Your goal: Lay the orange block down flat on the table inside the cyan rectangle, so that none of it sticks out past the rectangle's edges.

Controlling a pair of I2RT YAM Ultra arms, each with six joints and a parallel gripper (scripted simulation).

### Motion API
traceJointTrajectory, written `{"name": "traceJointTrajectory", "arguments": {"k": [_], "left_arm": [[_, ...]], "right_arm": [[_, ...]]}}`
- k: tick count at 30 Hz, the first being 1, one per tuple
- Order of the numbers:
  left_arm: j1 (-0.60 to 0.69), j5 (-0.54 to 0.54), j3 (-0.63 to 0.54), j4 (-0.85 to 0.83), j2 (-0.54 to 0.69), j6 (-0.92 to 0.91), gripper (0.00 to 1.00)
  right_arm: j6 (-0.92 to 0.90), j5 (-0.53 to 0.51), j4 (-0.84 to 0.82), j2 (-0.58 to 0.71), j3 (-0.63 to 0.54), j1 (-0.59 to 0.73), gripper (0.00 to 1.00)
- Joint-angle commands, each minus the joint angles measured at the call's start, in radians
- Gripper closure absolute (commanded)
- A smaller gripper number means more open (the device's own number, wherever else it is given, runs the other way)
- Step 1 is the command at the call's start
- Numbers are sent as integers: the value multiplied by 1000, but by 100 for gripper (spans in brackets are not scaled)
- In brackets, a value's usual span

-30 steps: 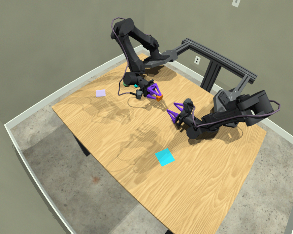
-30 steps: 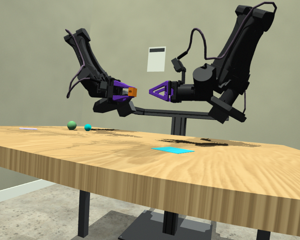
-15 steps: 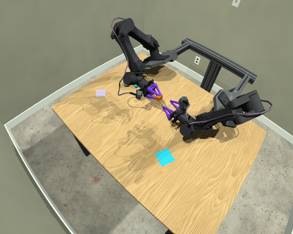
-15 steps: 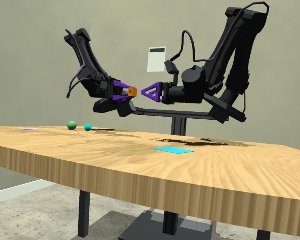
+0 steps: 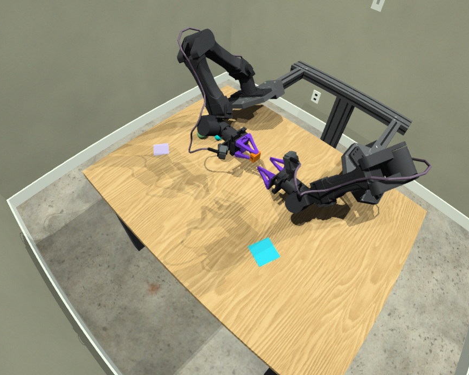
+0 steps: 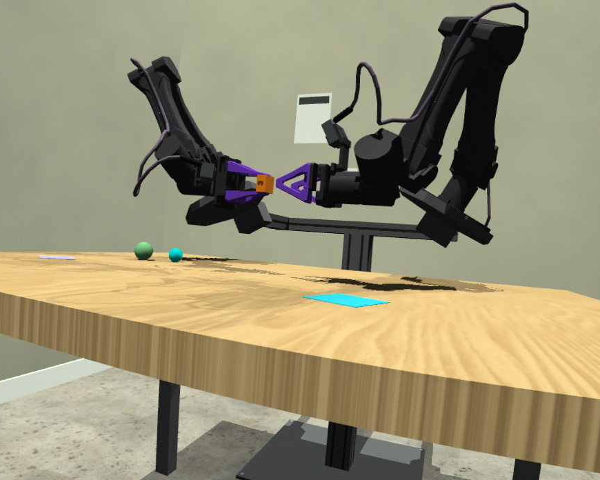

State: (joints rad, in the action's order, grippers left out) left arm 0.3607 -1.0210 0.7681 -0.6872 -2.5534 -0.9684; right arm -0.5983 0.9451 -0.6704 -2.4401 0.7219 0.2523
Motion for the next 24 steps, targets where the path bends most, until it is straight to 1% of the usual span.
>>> {"name": "traceJointTrajectory", "arguments": {"k": [1, 9, 23, 24], "left_arm": [[35, 12, 35, -64, -32, 61, 36], [94, 43, 62, -162, -80, 153, 36], [143, 73, 90, -244, -124, 230, 36], [143, 69, 90, -245, -125, 230, 47]], "right_arm": [[-3, 21, -21, 26, 20, 18, 73], [-3, 21, -21, 26, 20, 18, 73], [-3, 21, -21, 26, 20, 18, 73], [-3, 21, -21, 26, 20, 18, 73]]}}
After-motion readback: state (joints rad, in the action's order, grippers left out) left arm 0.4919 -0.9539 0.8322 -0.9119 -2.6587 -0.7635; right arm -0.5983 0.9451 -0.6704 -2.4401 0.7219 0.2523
